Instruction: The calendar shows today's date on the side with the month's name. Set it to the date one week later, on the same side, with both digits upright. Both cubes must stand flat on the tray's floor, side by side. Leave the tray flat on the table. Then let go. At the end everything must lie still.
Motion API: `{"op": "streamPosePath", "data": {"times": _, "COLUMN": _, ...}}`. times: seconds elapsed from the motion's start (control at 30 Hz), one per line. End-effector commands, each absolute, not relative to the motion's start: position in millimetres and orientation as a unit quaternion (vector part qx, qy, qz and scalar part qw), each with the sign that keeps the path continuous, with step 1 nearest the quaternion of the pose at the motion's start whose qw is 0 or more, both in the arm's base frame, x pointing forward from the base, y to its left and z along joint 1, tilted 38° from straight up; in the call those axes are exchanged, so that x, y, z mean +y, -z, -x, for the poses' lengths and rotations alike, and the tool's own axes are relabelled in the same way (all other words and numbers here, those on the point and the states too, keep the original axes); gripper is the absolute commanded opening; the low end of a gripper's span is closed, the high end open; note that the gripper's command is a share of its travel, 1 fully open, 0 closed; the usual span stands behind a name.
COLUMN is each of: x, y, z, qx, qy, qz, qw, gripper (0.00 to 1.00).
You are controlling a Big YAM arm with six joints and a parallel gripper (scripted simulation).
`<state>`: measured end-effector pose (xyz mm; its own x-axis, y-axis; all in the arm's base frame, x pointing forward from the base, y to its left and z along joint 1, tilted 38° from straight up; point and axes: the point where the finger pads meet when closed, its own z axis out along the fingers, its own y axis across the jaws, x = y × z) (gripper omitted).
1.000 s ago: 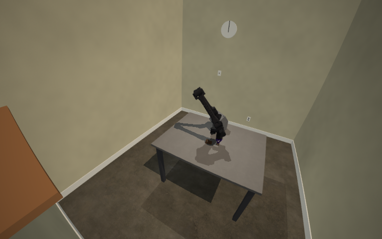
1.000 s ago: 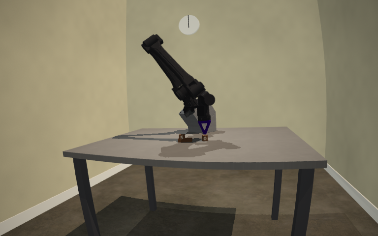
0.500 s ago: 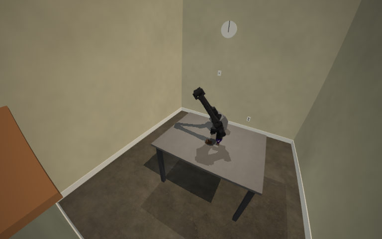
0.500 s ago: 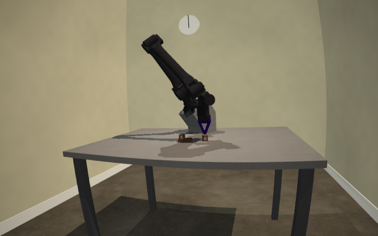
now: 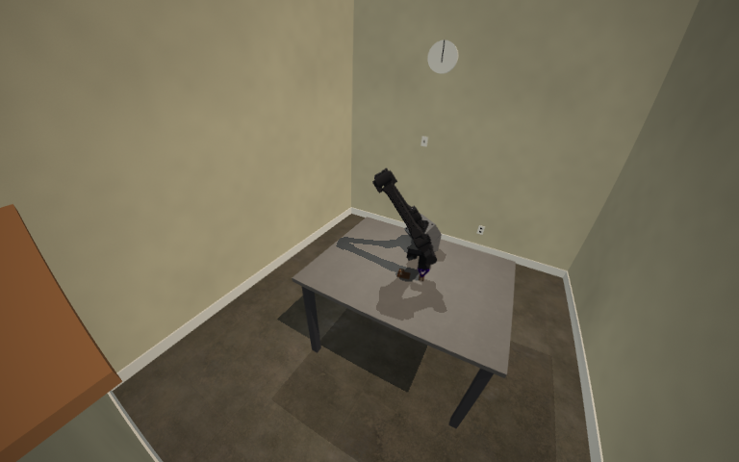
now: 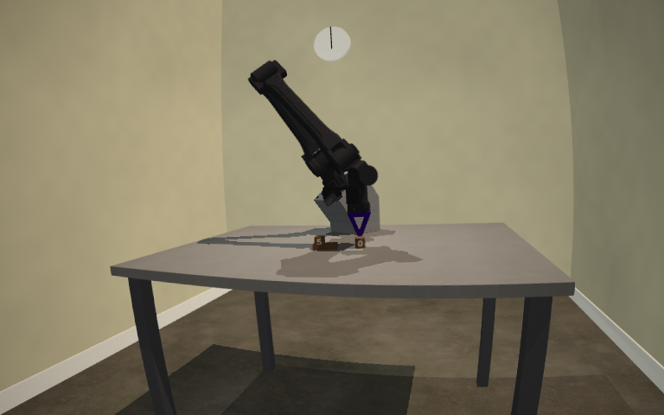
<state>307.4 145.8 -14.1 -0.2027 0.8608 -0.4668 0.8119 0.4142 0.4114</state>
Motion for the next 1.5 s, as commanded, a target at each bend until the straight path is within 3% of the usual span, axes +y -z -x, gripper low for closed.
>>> {"op": "streamPosePath", "data": {"times": 0.0, "x": 142.4, "y": 16.7, "z": -305.5, "qx": 0.777, "qy": -0.033, "qz": -0.537, "qw": 0.327, "gripper": 0.46}}
{"op": "streamPosePath", "data": {"times": 1.47, "x": 144.0, "y": 13.8, "z": -304.2, "qx": 0.775, "qy": -0.041, "qz": -0.538, "qw": 0.328, "gripper": 0.46}}
